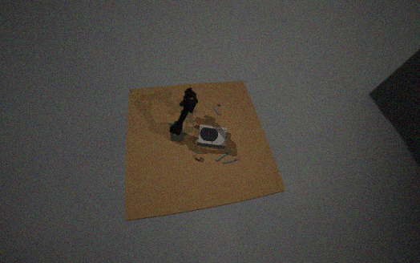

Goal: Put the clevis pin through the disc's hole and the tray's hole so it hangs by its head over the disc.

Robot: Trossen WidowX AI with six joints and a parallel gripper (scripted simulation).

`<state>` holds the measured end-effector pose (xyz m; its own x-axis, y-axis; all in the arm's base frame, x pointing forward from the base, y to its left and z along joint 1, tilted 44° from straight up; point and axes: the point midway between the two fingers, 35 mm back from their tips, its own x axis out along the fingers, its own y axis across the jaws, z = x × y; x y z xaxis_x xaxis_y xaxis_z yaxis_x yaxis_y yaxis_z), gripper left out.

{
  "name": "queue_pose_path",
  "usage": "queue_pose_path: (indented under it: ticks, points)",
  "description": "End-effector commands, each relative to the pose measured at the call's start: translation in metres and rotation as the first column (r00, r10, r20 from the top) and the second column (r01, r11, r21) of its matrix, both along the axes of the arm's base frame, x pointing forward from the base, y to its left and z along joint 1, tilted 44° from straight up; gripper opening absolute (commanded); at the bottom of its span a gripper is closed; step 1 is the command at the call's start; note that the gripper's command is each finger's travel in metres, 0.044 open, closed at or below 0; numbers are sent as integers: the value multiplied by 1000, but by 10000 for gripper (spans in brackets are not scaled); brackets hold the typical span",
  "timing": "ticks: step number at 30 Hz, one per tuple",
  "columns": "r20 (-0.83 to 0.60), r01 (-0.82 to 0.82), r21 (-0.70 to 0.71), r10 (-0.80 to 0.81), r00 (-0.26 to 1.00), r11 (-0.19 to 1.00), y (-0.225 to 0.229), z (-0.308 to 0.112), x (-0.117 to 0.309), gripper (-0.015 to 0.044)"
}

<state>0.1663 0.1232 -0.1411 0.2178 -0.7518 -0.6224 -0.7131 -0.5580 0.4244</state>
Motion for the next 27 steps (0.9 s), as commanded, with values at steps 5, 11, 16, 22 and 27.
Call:
queue_pose_path:
  ticks: [5,11,16,22,27]
  points:
    - [103,149,76,-157,982,986,-8,24,29,0]
    - [179,262,142,-286,942,954,-20,44,51,0]
    - [238,349,199,-391,889,916,-34,61,69,0]
    - [304,442,268,-511,804,856,-54,82,87,0]
    - [354,509,325,-602,716,797,-74,100,99,0]
